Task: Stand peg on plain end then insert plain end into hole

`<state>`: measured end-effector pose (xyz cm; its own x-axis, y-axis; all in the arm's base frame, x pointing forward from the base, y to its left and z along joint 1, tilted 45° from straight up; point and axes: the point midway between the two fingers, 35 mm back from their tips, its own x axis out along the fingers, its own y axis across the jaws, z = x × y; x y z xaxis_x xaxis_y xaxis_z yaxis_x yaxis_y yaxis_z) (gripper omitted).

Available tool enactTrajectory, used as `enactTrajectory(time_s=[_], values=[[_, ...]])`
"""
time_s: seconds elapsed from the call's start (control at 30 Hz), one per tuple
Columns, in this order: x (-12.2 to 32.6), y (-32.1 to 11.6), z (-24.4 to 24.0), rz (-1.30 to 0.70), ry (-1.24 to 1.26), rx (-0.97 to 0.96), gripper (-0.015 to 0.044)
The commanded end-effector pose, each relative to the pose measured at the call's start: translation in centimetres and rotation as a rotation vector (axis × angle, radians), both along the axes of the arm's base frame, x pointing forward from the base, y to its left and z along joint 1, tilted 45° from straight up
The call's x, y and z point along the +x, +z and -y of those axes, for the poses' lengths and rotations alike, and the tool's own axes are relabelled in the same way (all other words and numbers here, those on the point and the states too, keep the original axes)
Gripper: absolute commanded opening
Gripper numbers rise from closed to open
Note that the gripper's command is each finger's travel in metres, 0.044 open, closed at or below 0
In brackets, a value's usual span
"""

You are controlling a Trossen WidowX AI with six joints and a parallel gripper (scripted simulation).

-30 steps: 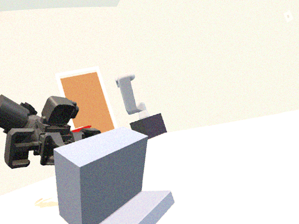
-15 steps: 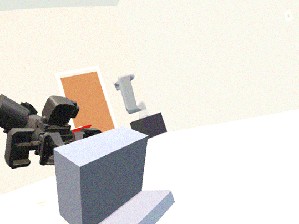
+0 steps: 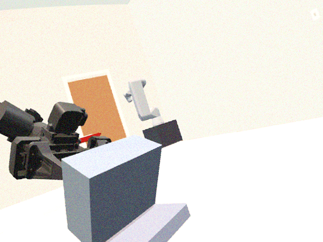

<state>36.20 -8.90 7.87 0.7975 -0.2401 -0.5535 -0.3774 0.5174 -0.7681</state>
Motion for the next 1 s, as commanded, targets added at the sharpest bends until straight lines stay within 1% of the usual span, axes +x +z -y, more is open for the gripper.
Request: enactTrajectory(time_s=[0.0,0.97], values=[[-0.2,0.3,-0.1,0.003,0.0,-0.001,0.044],[-2.0,2.2,-0.7,0.001,0.002,0.0,0.044]])
